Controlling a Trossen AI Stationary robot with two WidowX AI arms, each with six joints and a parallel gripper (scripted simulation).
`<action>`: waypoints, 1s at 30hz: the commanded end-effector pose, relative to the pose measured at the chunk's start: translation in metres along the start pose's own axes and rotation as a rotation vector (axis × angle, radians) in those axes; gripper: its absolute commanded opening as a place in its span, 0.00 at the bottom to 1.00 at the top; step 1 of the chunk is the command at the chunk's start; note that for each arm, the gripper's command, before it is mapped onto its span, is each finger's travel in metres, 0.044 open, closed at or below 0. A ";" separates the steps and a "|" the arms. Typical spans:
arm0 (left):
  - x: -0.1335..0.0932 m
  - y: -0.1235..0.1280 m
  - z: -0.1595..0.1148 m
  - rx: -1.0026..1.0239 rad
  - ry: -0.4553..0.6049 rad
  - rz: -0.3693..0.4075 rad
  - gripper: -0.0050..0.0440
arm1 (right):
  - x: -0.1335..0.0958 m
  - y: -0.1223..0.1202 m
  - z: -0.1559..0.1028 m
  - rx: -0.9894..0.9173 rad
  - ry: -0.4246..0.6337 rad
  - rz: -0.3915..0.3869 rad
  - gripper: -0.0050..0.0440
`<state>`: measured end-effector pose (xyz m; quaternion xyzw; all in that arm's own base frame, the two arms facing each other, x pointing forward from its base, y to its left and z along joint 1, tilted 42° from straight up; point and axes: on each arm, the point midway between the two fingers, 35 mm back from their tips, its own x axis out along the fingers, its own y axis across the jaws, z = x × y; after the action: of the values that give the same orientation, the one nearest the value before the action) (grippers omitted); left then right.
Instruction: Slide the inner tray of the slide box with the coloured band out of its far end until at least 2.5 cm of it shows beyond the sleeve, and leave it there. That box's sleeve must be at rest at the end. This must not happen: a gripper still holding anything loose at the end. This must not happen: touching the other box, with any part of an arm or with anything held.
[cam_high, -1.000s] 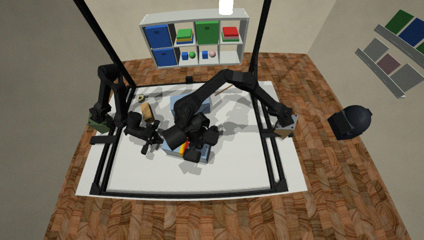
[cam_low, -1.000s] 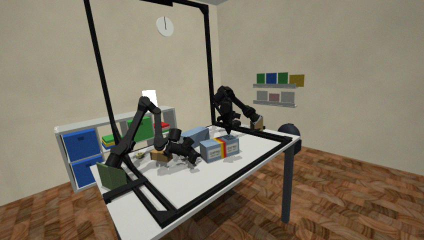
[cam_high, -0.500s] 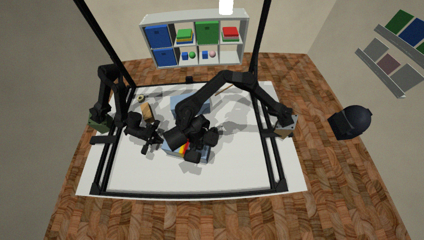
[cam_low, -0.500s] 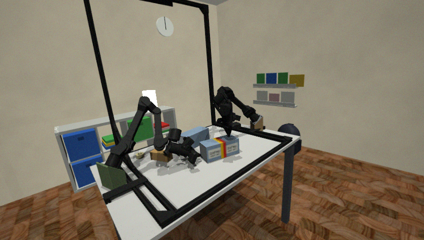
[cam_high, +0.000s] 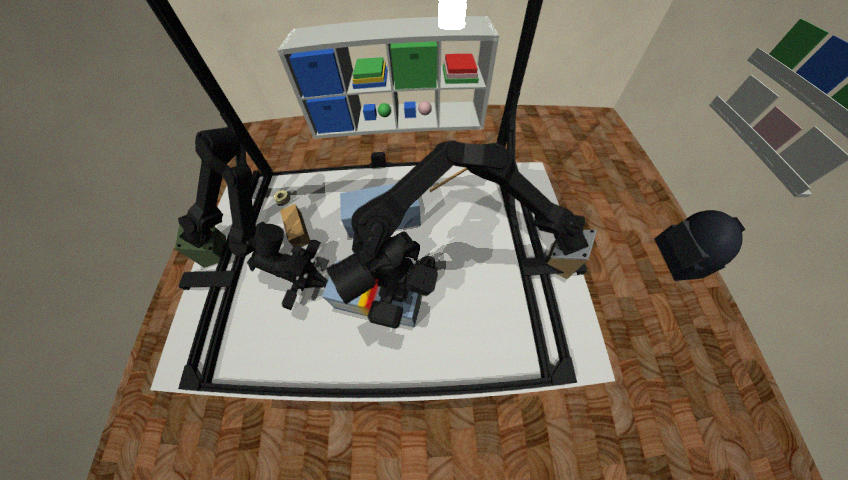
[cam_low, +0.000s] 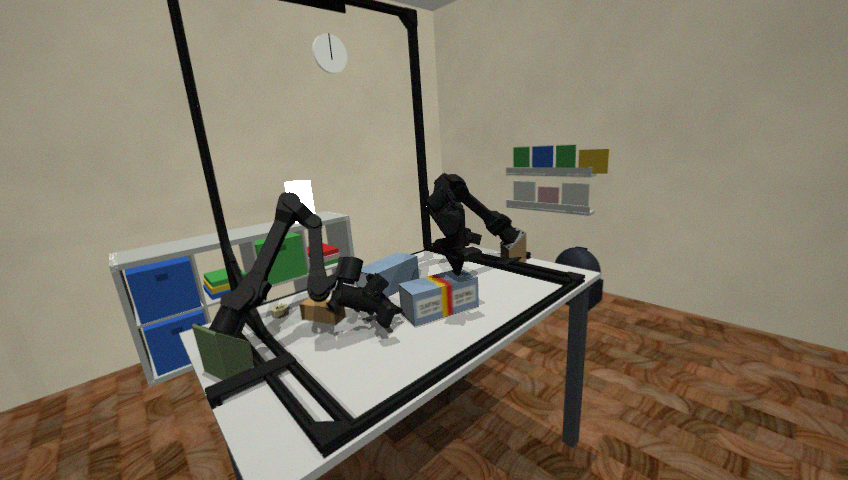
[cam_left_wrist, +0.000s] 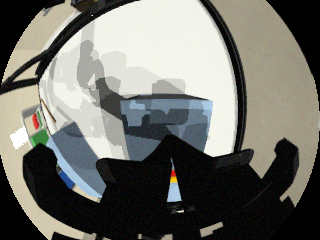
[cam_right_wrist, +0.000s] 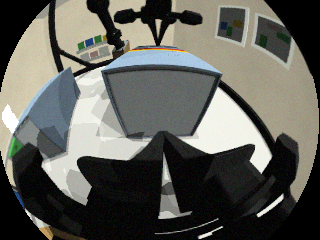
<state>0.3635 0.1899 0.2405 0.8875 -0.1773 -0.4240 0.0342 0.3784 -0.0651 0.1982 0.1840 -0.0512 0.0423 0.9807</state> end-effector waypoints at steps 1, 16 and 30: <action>0.005 0.002 0.002 -0.006 -0.007 0.005 0.10 | 0.000 0.000 0.000 0.002 -0.002 -0.003 0.10; 0.008 0.002 0.002 -0.006 -0.007 0.005 0.10 | 0.003 0.000 0.002 0.002 -0.002 -0.003 0.10; 0.009 0.002 0.002 -0.006 -0.007 0.005 0.10 | 0.017 -0.001 0.009 0.002 -0.002 -0.003 0.10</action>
<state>0.3641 0.1896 0.2393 0.8888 -0.1740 -0.4225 0.0348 0.3907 -0.0672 0.2071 0.1843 -0.0520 0.0423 0.9806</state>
